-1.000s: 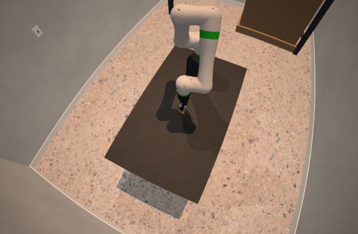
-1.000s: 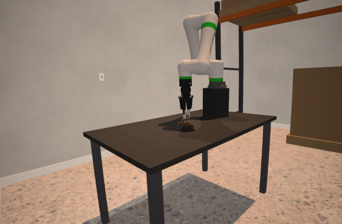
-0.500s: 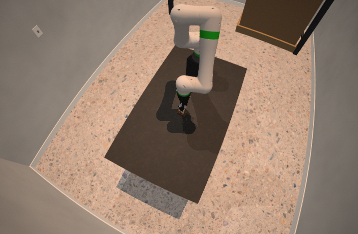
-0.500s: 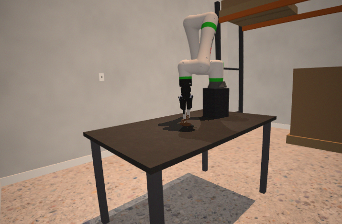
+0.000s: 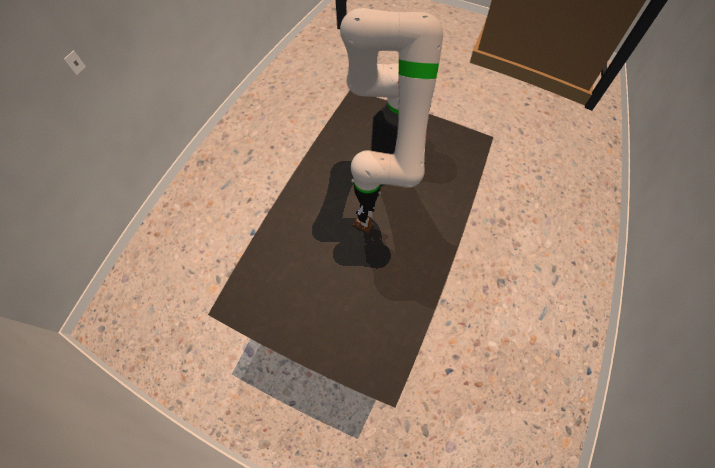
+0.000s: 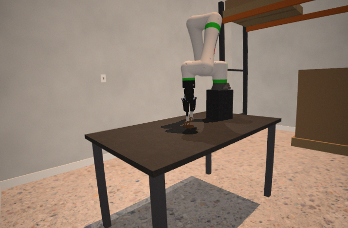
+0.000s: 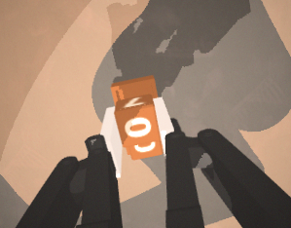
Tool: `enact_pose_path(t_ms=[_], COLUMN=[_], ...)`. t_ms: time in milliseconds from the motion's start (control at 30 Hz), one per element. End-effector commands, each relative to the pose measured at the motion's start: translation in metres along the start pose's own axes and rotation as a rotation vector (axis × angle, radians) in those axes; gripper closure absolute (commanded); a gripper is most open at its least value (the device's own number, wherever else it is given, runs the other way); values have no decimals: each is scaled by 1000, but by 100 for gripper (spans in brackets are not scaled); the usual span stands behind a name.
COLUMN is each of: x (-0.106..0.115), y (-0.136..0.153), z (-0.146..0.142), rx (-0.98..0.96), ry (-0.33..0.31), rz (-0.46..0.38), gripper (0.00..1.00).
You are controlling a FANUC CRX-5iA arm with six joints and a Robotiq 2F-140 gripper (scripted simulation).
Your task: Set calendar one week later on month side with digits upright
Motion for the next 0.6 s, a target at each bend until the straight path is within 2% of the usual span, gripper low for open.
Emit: enact_pose_path(t_ms=[0, 567], x=[0, -3], y=[0, 0], z=[0, 0], rx=[0, 0], ry=[0, 0], rz=[0, 0], gripper=[83, 83])
Point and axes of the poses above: the point where the finger pads meet when closed, its own x axis back along the fingers, its own z axis across the jaws, y = z × x, the point moved 5 cm from there along x, back along the fingers, and after that the axes turned 4 degrees about -x, right-handed, at the moved point
